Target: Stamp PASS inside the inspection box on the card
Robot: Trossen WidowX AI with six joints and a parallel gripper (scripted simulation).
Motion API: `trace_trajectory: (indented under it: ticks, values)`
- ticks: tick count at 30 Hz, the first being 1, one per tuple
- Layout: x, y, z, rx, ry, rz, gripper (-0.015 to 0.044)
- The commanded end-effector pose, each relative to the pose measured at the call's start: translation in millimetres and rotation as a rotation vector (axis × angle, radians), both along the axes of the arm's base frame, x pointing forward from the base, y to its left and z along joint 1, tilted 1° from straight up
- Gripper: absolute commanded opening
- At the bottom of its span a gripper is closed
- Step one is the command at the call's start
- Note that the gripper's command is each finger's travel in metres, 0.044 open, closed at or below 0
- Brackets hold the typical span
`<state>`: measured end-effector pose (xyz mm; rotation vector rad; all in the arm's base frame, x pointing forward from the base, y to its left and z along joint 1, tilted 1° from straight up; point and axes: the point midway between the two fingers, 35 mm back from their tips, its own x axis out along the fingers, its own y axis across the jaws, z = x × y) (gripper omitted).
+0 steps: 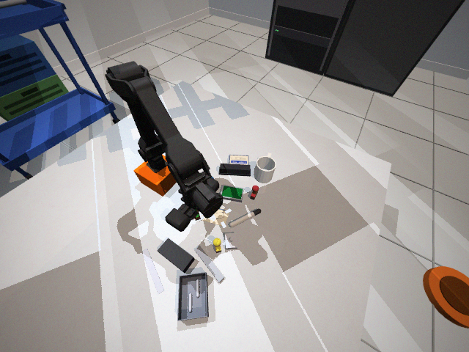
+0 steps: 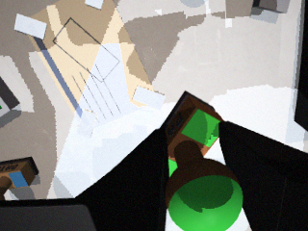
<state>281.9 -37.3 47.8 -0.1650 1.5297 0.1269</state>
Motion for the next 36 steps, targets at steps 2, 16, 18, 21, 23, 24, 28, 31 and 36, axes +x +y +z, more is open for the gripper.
trace_trajectory:
  ticks: [2, 16, 18, 21, 23, 24, 28, 31, 36]
  values:
    - [7.2, 20.6, 0.8, -0.003, 0.003, -0.001, 0.0000]
    - [17.5, 92.8, 3.8, 0.002, 0.002, -0.001, 0.0000]
    - [17.4, 103.5, 4.2, 0.003, 0.002, -0.001, 0.0000]
    - [16.7, 119.7, 4.7, 0.004, 0.002, -0.001, 0.0000]
    - [15.6, 130.6, 5.0, 0.004, 0.002, -0.001, 0.0000]
    - [15.0, 136.0, 5.2, 0.004, 0.002, -0.001, 0.0000]
    - [11.3, 157.8, 5.8, 0.006, 0.002, -0.001, 0.0000]
    - [7.8, 173.1, 6.2, 0.006, 0.001, -0.001, 0.0000]
    - [6.9, 176.8, 5.8, 0.006, 0.002, -0.001, 0.0000]
